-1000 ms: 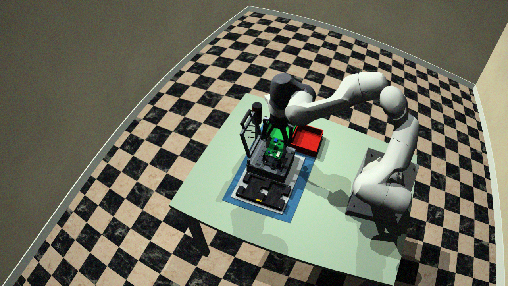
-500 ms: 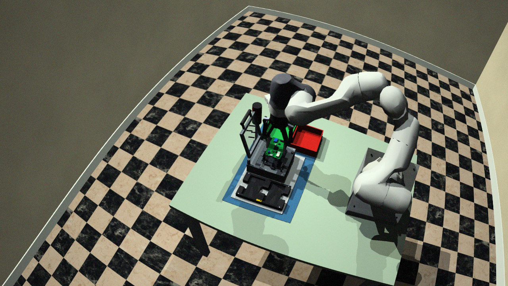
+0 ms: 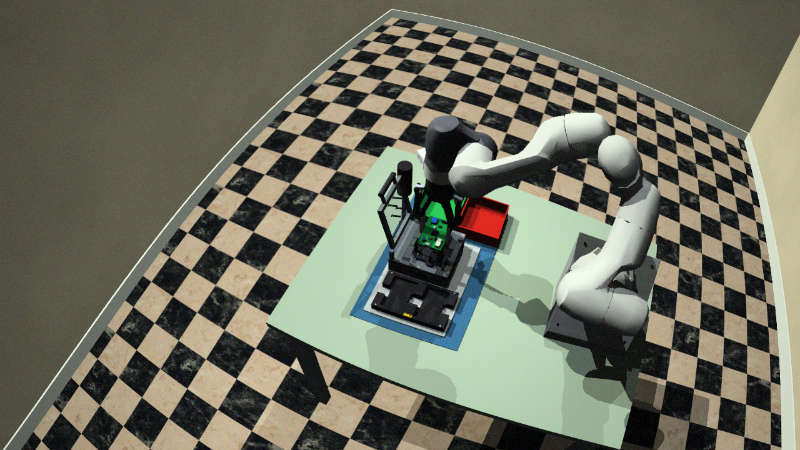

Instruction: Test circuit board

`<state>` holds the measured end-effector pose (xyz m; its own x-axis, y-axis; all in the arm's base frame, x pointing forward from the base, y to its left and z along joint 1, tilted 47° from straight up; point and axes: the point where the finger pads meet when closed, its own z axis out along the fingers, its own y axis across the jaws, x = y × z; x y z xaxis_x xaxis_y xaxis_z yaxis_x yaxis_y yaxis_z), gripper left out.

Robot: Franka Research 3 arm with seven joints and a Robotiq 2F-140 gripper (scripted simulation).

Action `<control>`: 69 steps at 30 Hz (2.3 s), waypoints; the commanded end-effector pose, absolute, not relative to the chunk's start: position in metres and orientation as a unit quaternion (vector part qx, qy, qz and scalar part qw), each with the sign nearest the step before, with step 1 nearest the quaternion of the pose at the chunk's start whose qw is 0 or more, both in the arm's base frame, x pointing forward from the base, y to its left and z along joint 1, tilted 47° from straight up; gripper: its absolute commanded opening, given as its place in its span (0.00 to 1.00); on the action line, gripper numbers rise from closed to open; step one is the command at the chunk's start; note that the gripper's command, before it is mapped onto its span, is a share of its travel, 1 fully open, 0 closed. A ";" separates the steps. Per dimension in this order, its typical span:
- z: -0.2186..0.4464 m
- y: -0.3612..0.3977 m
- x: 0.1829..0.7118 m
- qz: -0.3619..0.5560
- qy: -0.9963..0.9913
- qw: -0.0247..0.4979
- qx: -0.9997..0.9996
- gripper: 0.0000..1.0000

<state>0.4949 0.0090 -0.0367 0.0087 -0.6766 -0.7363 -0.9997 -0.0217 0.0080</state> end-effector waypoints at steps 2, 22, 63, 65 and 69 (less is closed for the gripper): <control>-0.039 0.009 0.495 0.289 0.642 0.279 -0.653 0.46; -0.059 0.030 0.493 0.289 0.642 0.279 -0.653 0.46; -0.070 0.041 0.493 0.289 0.642 0.279 -0.653 0.46; -0.070 0.041 0.493 0.289 0.642 0.279 -0.653 0.46; -0.070 0.041 0.493 0.289 0.642 0.279 -0.653 0.46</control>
